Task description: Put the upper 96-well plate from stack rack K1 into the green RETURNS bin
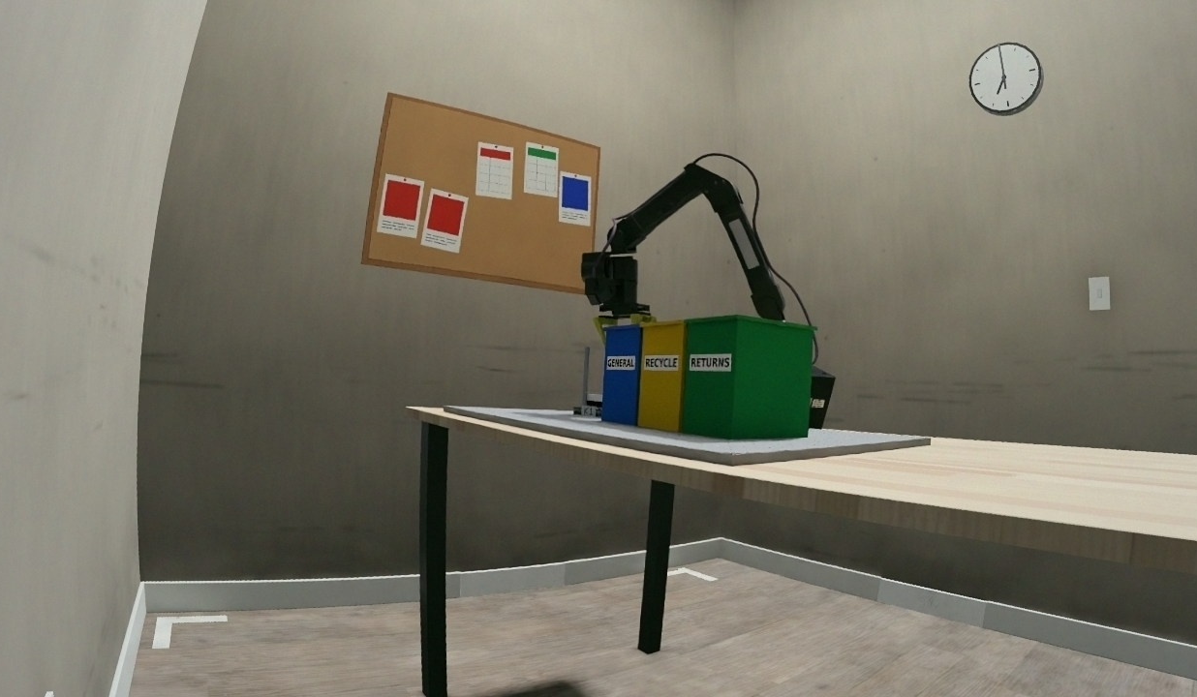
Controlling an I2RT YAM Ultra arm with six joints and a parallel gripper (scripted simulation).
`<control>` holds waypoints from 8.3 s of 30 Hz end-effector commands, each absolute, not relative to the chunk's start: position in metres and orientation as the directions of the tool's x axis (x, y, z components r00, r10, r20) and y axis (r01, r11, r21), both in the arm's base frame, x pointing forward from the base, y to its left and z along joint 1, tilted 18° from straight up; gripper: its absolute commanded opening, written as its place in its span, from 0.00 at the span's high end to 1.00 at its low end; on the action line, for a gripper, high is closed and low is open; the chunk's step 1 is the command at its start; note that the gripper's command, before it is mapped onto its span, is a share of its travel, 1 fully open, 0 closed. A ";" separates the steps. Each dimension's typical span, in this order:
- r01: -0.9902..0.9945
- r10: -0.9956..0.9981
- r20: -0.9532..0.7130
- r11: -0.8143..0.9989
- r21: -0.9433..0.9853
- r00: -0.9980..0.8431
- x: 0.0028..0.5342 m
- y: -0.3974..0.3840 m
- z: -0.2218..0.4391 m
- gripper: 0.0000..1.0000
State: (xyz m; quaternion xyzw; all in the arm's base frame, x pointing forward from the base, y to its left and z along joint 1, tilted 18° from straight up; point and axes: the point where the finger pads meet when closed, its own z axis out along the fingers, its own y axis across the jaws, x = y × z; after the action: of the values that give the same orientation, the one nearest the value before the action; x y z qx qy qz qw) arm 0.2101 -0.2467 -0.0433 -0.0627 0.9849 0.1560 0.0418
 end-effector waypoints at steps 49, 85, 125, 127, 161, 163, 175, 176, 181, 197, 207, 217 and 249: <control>-0.132 -0.101 -0.117 0.944 0.302 -0.988 0.219 -0.221 -0.119 0.00; -0.134 -0.103 -0.125 0.952 0.275 -0.987 0.225 -0.219 -0.154 0.00; -0.134 -0.103 -0.125 0.952 0.275 -0.987 0.225 -0.219 -0.154 1.00; -0.134 -0.103 -0.125 0.952 0.275 -0.987 0.225 -0.219 -0.154 1.00; -0.136 -0.101 -0.146 0.958 0.254 -0.984 0.225 -0.243 -0.098 1.00; -0.136 -0.101 -0.146 0.958 0.254 -0.984 0.225 -0.244 -0.095 1.00; -0.136 -0.101 -0.146 0.958 0.254 -0.984 0.223 -0.248 -0.079 1.00; -0.136 -0.101 -0.146 0.958 0.254 -0.984 0.223 -0.249 -0.077 1.00; -0.136 -0.101 -0.145 0.958 0.254 -0.984 0.222 -0.251 -0.069 1.00; -0.136 -0.101 -0.145 0.958 0.253 -0.984 0.219 -0.257 -0.047 1.00; -0.136 -0.101 -0.145 0.958 0.253 -0.984 0.218 -0.261 -0.034 1.00; -0.136 -0.102 -0.143 0.958 0.252 -0.985 0.215 -0.265 -0.018 1.00; -0.135 -0.104 -0.134 0.959 0.248 -0.986 0.209 -0.278 0.027 1.00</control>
State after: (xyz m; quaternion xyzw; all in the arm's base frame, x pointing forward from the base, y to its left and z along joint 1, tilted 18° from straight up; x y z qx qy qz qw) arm 0.2103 -0.2659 0.0049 -0.0629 0.9860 0.1461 0.0507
